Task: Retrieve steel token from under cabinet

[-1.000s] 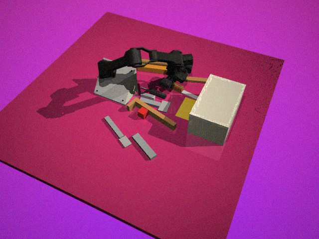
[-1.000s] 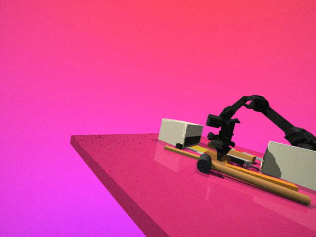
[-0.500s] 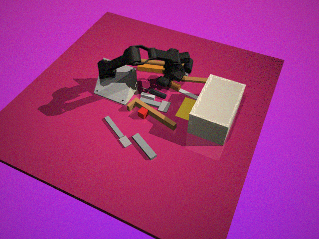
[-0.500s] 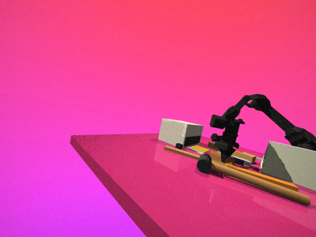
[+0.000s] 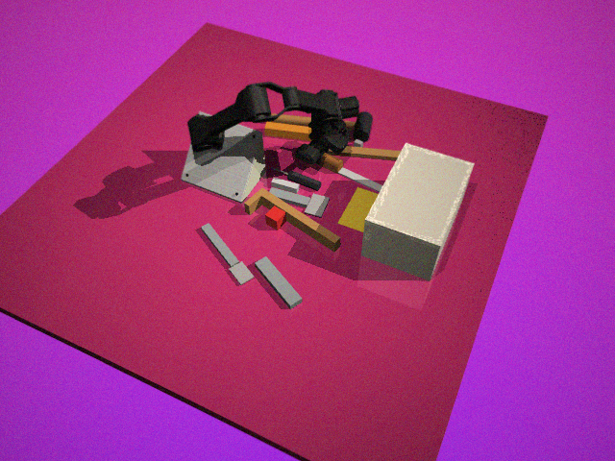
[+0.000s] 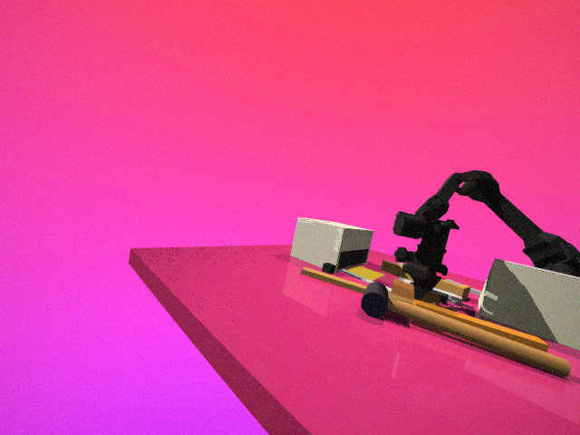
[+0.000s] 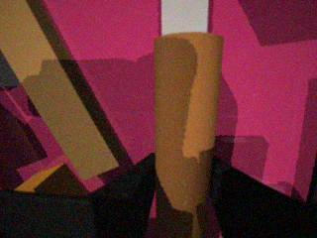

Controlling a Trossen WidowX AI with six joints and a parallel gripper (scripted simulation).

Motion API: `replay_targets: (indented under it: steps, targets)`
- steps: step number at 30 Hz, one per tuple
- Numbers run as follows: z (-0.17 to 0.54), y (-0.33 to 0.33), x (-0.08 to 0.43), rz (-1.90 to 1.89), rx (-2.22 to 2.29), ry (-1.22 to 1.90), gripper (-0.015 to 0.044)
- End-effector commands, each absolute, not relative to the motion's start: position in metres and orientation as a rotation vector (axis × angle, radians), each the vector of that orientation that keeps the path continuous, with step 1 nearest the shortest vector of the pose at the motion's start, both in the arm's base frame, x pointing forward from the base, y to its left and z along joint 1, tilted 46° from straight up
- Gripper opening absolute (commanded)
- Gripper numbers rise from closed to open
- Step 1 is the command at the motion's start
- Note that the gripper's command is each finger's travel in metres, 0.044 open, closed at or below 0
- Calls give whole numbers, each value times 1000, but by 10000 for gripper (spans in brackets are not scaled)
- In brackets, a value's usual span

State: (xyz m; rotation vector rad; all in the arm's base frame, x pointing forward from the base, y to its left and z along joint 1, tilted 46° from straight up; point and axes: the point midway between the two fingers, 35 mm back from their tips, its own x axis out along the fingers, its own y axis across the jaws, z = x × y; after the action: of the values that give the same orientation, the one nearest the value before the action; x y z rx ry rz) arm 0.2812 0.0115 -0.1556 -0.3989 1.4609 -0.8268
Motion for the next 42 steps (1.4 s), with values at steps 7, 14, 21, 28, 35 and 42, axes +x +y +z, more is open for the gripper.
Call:
replay_targets:
  steps: [7, 14, 21, 28, 35, 42]
  targets:
    - [-158, 16, 262, -829, -402, 1464, 0]
    - [-161, 19, 251, -829, -402, 1465, 0]
    - [-163, 24, 239, -829, -402, 1466, 0]
    - [-163, 26, 241, -825, -401, 1462, 0]
    - [-166, 31, 239, -826, -401, 1464, 0]
    - [-169, 37, 238, -827, -402, 1466, 0]
